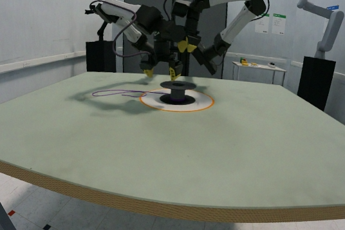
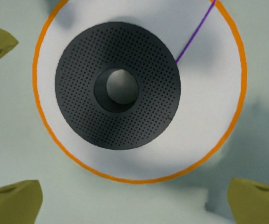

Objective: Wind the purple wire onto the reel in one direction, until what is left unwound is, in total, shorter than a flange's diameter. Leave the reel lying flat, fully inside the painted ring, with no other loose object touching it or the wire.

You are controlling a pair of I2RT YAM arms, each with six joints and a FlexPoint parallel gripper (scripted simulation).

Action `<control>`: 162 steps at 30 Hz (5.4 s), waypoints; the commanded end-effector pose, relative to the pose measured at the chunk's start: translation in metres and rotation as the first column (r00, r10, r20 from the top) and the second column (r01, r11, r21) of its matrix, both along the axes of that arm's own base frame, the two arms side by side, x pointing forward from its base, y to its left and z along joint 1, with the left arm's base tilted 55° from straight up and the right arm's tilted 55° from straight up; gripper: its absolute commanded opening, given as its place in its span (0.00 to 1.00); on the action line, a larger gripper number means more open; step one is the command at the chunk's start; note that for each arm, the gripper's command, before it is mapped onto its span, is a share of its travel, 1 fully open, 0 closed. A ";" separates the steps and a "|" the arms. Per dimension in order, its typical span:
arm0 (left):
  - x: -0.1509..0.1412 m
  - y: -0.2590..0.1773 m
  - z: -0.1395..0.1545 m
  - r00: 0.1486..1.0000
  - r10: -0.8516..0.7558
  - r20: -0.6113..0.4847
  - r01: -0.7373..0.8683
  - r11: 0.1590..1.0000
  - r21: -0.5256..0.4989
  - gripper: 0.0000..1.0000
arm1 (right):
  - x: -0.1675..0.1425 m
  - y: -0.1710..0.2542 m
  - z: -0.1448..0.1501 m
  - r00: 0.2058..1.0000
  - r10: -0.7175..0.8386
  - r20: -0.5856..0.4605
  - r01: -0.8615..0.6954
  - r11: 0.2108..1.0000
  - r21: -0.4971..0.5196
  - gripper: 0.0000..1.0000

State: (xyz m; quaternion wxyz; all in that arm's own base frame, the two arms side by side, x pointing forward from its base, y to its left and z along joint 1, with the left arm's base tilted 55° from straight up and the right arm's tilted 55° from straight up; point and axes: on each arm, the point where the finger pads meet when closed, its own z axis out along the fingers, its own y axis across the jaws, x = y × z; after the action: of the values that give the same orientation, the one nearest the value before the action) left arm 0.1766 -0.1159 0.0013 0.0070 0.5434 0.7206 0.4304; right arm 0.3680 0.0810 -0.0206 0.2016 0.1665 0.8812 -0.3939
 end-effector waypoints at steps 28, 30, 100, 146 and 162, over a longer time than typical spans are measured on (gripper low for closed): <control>0.003 -0.012 0.005 1.000 0.007 0.004 -0.007 0.999 -0.050 1.00 | 0.005 0.006 0.011 1.000 0.010 0.009 -0.010 0.999 0.034 1.00; 0.004 -0.019 0.008 1.000 0.011 0.006 -0.011 0.997 -0.079 1.00 | 0.008 0.010 0.018 1.000 0.016 0.014 -0.016 0.998 0.054 1.00; -0.115 -0.024 0.584 0.904 -0.126 0.409 0.282 -0.545 -0.790 1.00 | -0.239 0.001 0.606 -0.052 0.502 0.863 -0.983 0.128 -0.134 1.00; -0.090 -0.010 0.584 0.911 0.045 0.409 0.378 -0.484 -0.789 1.00 | -0.218 -0.051 0.606 0.130 0.488 0.863 -0.872 0.471 -0.135 1.00; -0.067 0.010 0.584 0.884 0.224 0.409 0.467 -0.399 -0.789 1.00 | -0.218 -0.110 0.606 0.305 0.402 0.863 -0.628 0.766 -0.135 1.00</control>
State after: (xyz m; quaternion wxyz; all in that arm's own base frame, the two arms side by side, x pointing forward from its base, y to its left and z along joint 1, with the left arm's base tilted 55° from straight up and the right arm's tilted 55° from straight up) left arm 0.1057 -0.1092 0.5857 0.6488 0.2744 0.6515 -0.2816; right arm 0.1557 -0.0196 0.5841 0.7030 0.0457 0.7086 -0.0388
